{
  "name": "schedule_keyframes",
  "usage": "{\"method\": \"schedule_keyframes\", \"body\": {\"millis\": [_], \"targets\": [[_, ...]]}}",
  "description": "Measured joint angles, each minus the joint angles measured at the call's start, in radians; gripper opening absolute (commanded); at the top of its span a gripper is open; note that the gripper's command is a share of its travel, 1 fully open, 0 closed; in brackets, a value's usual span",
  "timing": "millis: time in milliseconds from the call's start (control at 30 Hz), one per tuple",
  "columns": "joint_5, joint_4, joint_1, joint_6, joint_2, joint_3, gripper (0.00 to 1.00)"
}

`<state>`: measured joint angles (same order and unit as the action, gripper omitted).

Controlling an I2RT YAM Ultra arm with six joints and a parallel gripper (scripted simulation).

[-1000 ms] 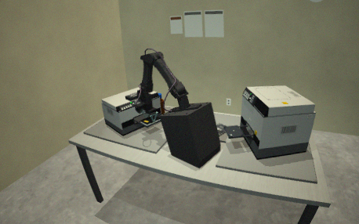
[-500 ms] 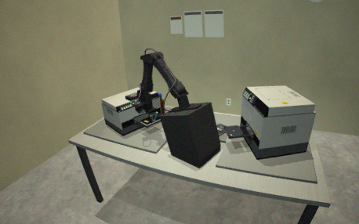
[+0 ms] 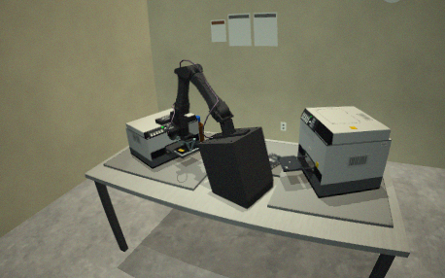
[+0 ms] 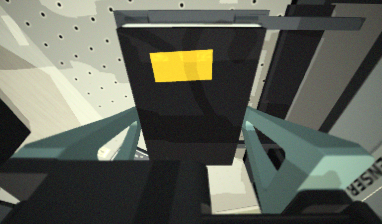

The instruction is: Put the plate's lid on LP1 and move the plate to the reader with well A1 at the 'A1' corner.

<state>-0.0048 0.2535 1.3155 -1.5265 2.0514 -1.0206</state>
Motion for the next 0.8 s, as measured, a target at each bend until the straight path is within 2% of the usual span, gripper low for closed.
{"method": "schedule_keyframes", "body": {"millis": [800], "targets": [[0.0, 0.019, 0.0, 0.0, -0.027, 0.008, 0.85]]}}
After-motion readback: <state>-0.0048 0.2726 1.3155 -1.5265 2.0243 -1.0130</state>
